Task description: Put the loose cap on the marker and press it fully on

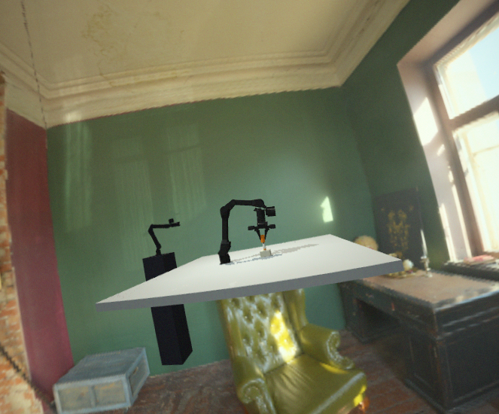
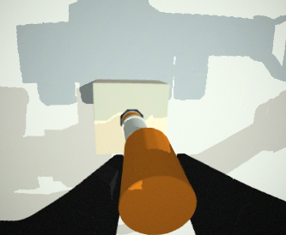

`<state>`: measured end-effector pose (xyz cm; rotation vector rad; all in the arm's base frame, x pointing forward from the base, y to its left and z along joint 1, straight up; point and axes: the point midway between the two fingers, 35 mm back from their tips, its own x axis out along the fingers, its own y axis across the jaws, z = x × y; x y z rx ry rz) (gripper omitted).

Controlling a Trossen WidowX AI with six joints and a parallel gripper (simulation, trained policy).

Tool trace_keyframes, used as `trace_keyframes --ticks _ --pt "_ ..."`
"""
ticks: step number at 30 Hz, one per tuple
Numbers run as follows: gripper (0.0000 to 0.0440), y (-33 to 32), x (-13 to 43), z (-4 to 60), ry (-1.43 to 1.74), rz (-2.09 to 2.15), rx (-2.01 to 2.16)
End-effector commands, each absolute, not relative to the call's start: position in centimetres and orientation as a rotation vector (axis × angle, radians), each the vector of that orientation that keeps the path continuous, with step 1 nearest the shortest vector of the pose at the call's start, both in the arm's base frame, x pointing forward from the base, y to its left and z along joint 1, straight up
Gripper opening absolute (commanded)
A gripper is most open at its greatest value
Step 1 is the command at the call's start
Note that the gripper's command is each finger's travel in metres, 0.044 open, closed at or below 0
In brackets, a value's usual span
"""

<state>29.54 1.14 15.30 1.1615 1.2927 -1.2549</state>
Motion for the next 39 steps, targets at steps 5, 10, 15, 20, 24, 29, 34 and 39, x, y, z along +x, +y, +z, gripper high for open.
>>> trace_keyframes --ticks 5,10,15,20,24,29,34,39 --pt "0.0006 1.2 29.4 13.4 1.321 -1.265 1.157" --pt "0.0003 1.2 29.3 12.3 1.339 -1.269 1.147" --pt "0.0002 1.2 29.2 11.0 1.353 -1.264 1.135" --pt "0.0004 1.1 29.1 10.3 1.358 -1.256 1.118" --pt "0.0006 0.9 29.0 9.7 1.361 -1.25 1.103" --pt "0.001 0.9 28.9 9.5 1.362 -1.248 1.096" --pt "0.0044 0.8 28.5 9.0 1.373 -1.252 1.079" --pt "0.0049 0.5 28.5 8.9 1.369 -1.245 1.066"
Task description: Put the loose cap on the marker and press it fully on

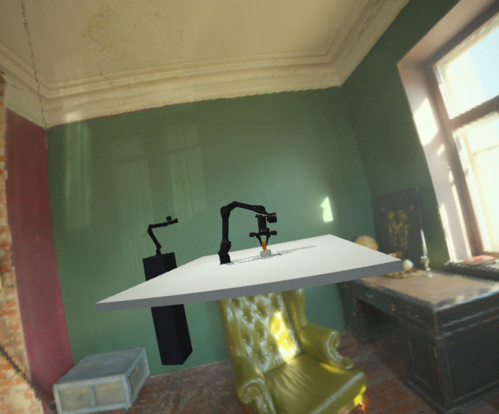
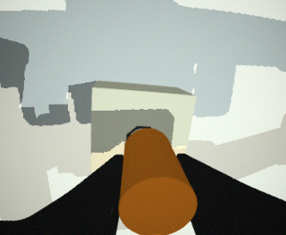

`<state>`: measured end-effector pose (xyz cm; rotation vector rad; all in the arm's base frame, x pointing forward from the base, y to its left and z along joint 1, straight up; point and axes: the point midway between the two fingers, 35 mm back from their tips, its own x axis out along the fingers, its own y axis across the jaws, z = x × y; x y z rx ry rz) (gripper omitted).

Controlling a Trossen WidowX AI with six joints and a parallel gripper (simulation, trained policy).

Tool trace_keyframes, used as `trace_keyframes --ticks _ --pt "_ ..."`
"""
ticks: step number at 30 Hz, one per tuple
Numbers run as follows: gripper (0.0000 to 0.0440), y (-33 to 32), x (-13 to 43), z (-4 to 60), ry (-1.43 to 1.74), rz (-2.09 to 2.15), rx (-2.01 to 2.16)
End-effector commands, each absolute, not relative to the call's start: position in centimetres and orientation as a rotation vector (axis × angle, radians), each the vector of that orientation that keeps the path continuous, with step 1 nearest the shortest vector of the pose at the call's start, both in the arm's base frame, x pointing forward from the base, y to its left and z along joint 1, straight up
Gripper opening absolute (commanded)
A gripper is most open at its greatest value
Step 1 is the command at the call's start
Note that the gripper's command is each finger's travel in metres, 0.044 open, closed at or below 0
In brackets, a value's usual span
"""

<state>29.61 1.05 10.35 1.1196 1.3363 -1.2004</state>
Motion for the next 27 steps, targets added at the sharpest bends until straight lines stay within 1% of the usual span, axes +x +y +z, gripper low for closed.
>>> trace_keyframes --ticks 1,27 --pt "0.005 0.53 28.54 8.9 1.369 -1.245 1.065" --pt "0.008 0.33 28.55 8.82 1.366 -1.237 1.052"
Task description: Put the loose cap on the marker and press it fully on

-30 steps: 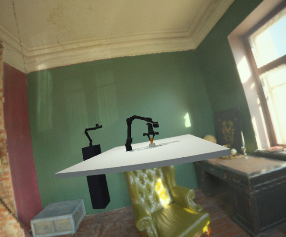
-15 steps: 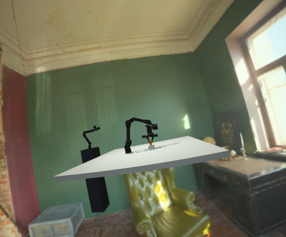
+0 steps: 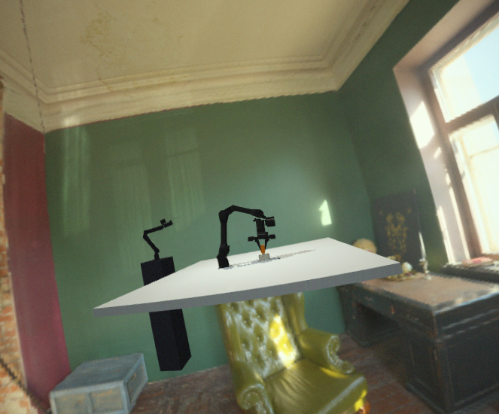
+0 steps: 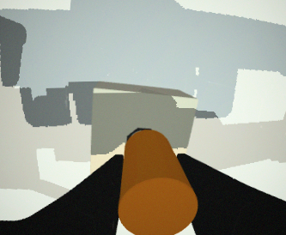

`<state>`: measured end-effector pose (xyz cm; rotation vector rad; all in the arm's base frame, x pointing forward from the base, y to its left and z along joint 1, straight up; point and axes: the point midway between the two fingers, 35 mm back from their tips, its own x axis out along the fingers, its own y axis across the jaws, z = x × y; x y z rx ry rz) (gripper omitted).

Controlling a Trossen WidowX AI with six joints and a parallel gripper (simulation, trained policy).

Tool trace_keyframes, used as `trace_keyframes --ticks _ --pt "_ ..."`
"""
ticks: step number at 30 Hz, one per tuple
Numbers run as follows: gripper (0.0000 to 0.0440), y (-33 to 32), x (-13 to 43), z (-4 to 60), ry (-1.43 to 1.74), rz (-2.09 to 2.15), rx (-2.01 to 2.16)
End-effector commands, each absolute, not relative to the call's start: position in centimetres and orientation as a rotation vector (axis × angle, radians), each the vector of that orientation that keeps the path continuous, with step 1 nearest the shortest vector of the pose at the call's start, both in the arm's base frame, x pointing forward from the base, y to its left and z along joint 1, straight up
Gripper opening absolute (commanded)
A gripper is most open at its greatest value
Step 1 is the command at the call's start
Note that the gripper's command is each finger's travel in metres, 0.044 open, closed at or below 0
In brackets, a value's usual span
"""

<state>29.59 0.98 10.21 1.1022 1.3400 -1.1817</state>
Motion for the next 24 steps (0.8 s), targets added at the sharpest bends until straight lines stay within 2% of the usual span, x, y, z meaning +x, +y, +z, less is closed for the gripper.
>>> trace_keyframes --ticks 1,24 --pt "0.0081 0.32 28.55 8.81 1.365 -1.237 1.052" --pt "0.0108 0.11 28.57 8.73 1.363 -1.226 1.038"
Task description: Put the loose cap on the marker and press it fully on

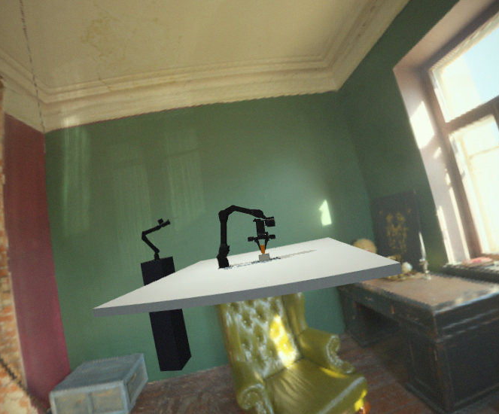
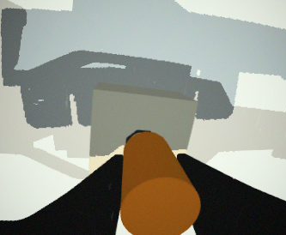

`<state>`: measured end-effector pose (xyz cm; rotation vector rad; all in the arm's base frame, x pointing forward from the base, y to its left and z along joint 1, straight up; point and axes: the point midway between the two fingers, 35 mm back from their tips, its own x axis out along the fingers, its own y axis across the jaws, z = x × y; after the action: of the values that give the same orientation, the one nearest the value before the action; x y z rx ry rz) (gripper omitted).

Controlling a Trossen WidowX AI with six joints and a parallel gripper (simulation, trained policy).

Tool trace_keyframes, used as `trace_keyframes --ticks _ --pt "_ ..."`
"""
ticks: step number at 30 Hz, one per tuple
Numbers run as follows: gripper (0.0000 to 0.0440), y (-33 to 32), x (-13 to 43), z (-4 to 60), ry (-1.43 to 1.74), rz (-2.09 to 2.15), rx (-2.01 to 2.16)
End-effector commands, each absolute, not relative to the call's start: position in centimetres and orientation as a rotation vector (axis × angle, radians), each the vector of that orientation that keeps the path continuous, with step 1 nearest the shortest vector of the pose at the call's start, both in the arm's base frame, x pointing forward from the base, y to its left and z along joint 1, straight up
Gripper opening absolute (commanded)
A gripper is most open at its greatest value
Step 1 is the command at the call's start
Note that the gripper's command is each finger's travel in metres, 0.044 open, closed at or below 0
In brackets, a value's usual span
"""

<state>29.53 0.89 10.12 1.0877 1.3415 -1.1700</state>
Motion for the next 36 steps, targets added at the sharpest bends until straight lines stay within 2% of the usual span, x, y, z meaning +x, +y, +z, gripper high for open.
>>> trace_keyframes --ticks 1,33,36 --pt "0.0109 0.11 28.57 8.73 1.363 -1.226 1.038" --pt "0.0147 -0.1 28.63 8.64 1.361 -1.208 1.025" --pt "0.0168 -0.02 28.25 8.59 1.371 -1.21 1.022"
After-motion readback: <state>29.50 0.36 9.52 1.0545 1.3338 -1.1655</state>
